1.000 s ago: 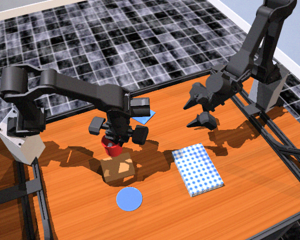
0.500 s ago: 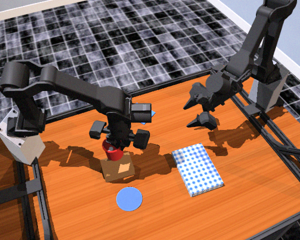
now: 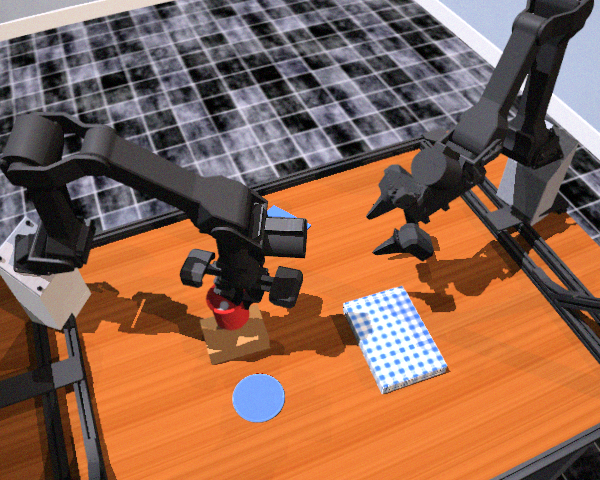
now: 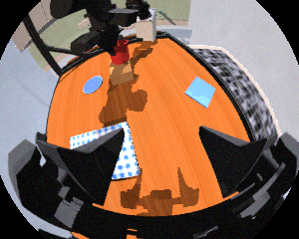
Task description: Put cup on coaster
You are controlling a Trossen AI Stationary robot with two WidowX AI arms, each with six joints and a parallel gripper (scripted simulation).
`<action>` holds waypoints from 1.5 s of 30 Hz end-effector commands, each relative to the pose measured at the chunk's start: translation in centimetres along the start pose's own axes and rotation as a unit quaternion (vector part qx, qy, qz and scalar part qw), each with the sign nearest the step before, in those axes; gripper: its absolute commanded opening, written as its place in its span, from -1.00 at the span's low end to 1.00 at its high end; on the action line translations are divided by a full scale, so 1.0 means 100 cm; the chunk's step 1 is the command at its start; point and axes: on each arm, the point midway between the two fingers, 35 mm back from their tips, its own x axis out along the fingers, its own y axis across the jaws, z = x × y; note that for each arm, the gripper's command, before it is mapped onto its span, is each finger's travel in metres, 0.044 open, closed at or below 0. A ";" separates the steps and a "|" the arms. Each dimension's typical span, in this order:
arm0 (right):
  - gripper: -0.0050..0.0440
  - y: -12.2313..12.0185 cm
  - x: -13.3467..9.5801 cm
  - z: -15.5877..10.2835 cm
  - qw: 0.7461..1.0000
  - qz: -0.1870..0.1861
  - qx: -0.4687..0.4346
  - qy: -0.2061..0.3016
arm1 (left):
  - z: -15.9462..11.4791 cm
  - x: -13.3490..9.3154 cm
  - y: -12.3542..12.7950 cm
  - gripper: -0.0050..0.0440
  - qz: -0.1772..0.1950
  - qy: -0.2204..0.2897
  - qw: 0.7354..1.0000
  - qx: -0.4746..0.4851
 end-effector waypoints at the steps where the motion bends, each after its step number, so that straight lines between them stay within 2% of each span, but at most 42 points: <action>1: 0.84 -0.001 0.000 0.000 1.000 -0.001 -0.002 0.000 | -0.005 -0.001 -0.006 -0.80 -0.003 -0.001 1.000 0.001; 45: 0.84 -0.001 0.000 0.000 1.000 -0.001 -0.002 0.000 | -0.052 -0.004 -0.038 -0.80 -0.004 -0.001 1.000 0.000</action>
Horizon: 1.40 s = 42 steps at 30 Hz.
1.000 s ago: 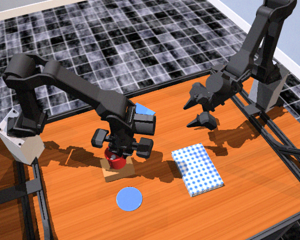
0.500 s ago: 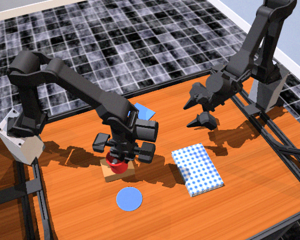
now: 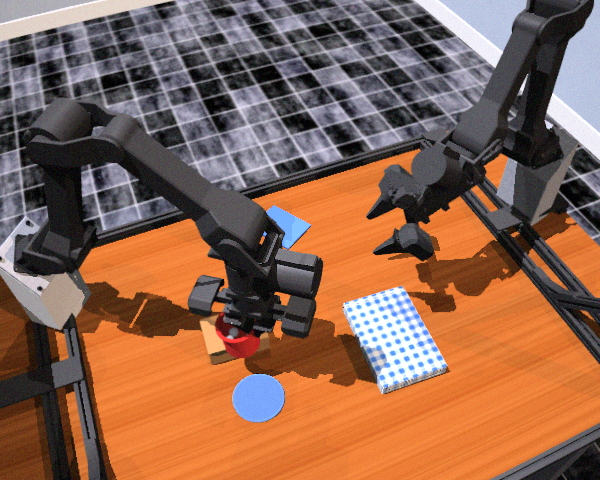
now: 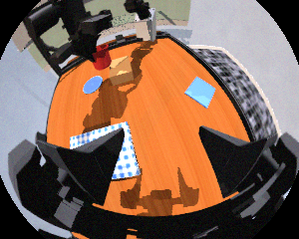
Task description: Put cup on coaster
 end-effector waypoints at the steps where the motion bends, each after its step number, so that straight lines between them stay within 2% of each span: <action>1: 0.84 -0.001 0.000 0.000 1.000 -0.001 -0.002 -0.001 | -0.004 0.000 -0.005 -0.80 0.001 -0.001 1.000 -0.001; 42: 0.84 -0.001 0.000 0.000 1.000 -0.001 -0.002 -0.001 | -0.060 -0.005 -0.045 -0.80 -0.001 -0.001 1.000 -0.001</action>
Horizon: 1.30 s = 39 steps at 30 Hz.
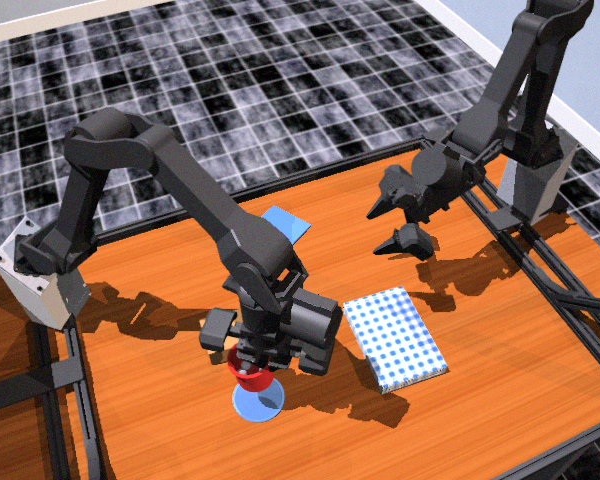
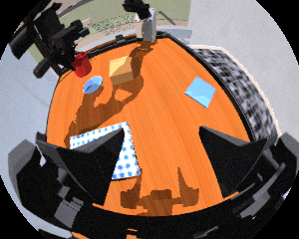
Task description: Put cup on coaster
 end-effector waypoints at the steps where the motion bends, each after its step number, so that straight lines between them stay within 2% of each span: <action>1: 0.84 -0.001 0.000 0.000 1.000 -0.001 -0.002 -0.001 | -0.004 0.001 -0.004 -0.80 0.001 -0.001 1.000 0.000; 39: 0.84 -0.001 0.000 0.000 1.000 -0.001 -0.002 -0.001 | -0.006 0.056 -0.006 -0.80 0.002 -0.001 1.000 0.000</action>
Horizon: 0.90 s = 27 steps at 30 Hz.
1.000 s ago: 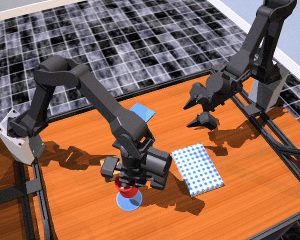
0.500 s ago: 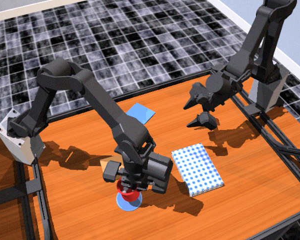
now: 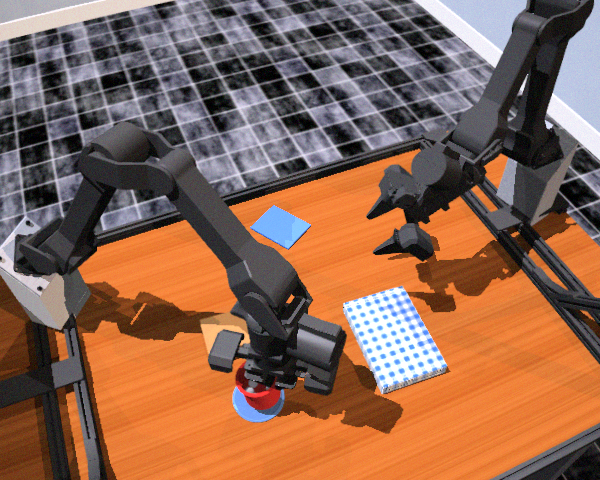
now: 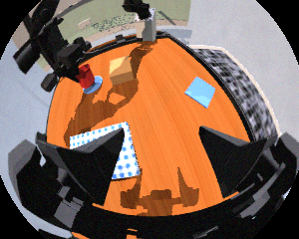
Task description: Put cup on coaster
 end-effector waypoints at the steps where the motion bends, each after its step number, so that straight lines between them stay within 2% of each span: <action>1: 0.84 -0.001 0.000 0.000 1.000 -0.001 -0.002 -0.001 | 0.000 0.012 0.003 -0.80 0.007 -0.001 1.000 0.002; 14: 0.84 -0.001 0.000 0.000 1.000 -0.001 -0.002 -0.001 | 0.000 0.029 0.005 -0.80 0.007 -0.001 1.000 0.002; 27: 0.84 -0.001 0.000 0.000 1.000 -0.001 -0.002 -0.001 | 0.000 0.029 0.005 -0.80 0.007 -0.001 1.000 0.002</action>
